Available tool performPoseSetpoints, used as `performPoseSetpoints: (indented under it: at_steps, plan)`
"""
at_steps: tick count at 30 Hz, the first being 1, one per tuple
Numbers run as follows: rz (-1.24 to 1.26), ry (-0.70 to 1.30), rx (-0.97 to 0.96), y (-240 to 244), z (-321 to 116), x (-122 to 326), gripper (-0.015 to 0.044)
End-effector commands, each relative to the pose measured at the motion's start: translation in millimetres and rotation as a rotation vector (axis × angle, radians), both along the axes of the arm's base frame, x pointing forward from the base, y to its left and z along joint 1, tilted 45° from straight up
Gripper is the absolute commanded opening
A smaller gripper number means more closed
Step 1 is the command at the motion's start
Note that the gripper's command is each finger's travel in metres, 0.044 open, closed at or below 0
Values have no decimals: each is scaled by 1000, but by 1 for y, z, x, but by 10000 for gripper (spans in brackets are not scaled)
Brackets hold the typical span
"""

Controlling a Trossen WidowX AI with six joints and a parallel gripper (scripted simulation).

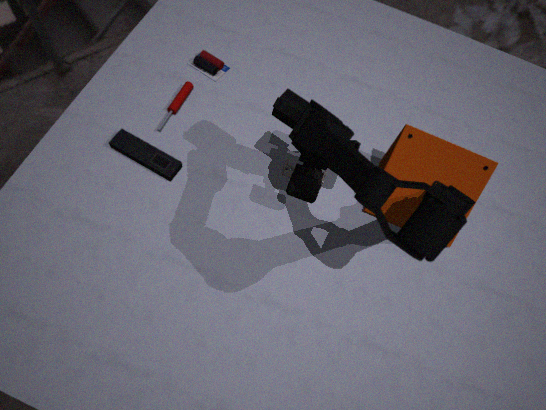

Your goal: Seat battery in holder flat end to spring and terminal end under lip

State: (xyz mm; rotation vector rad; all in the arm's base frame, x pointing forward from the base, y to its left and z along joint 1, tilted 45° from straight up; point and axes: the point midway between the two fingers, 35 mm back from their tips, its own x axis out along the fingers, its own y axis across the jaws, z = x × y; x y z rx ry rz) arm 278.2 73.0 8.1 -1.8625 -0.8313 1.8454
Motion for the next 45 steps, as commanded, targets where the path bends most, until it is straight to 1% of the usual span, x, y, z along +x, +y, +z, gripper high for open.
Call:
performPoseSetpoints:
  at_steps: [1,5,9,22,25,32,33,45]
  plan:
    - [-3,5,0,0,0,-1,66]
    - [-4,4,0,0,0,-1,66]
    - [-4,4,0,0,0,-1,168]
    - [0,0,-1,-11,11,0,168]
    - [-8,5,1,-18,16,2,247]
    - [-1,1,-4,-58,58,5,431]
    - [-1,1,-4,-61,59,5,440]
    - [0,1,-4,-63,61,6,440]
